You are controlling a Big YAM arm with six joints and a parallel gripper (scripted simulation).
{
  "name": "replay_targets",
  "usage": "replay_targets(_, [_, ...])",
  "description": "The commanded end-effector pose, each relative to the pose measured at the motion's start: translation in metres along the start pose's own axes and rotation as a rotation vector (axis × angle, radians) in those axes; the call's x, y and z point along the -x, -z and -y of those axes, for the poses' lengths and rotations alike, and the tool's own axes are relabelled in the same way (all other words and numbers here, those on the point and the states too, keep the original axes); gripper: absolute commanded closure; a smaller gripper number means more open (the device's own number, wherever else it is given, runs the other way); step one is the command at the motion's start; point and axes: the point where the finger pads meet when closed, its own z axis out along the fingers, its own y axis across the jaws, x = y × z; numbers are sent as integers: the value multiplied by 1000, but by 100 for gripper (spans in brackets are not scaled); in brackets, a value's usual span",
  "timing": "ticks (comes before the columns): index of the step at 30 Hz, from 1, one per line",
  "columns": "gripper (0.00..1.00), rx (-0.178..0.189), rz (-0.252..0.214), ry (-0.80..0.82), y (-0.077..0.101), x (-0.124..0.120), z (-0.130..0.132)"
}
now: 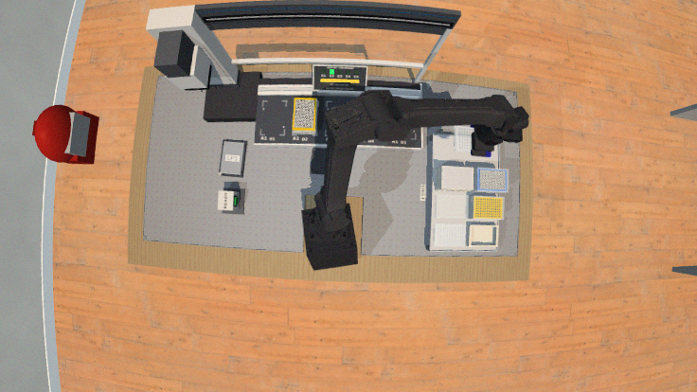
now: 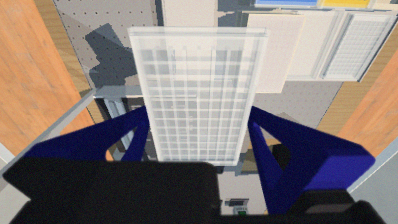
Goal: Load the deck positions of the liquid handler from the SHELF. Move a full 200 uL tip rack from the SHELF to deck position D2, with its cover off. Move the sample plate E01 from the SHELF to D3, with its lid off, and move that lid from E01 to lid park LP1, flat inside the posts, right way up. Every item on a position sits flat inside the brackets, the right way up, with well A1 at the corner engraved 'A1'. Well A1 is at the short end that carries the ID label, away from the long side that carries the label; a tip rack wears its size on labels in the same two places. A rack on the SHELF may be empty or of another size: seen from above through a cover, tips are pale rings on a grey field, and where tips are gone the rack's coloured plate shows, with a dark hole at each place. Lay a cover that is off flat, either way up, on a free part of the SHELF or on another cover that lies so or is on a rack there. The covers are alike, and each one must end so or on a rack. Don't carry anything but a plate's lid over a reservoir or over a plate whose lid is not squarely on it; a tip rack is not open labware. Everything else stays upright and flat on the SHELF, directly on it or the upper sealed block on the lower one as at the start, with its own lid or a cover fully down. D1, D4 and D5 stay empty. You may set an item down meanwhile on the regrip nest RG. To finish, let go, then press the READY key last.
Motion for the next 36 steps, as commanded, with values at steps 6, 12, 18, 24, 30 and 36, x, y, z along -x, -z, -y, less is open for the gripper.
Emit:
replay_targets(6, [100, 21, 42, 23, 16, -11, -14])
replay_targets(12, [100, 22, 50, 4, 19, -15, -6])
replay_targets(18, [100, 20, 41, 22, 15, -34, -13])
replay_targets(24, [100, 19, 41, 22, 14, -48, -13])
replay_targets(30, [100, 20, 49, 4, 17, -52, -5])
replay_targets(36, [100, 19, 40, 21, 13, -71, -12])
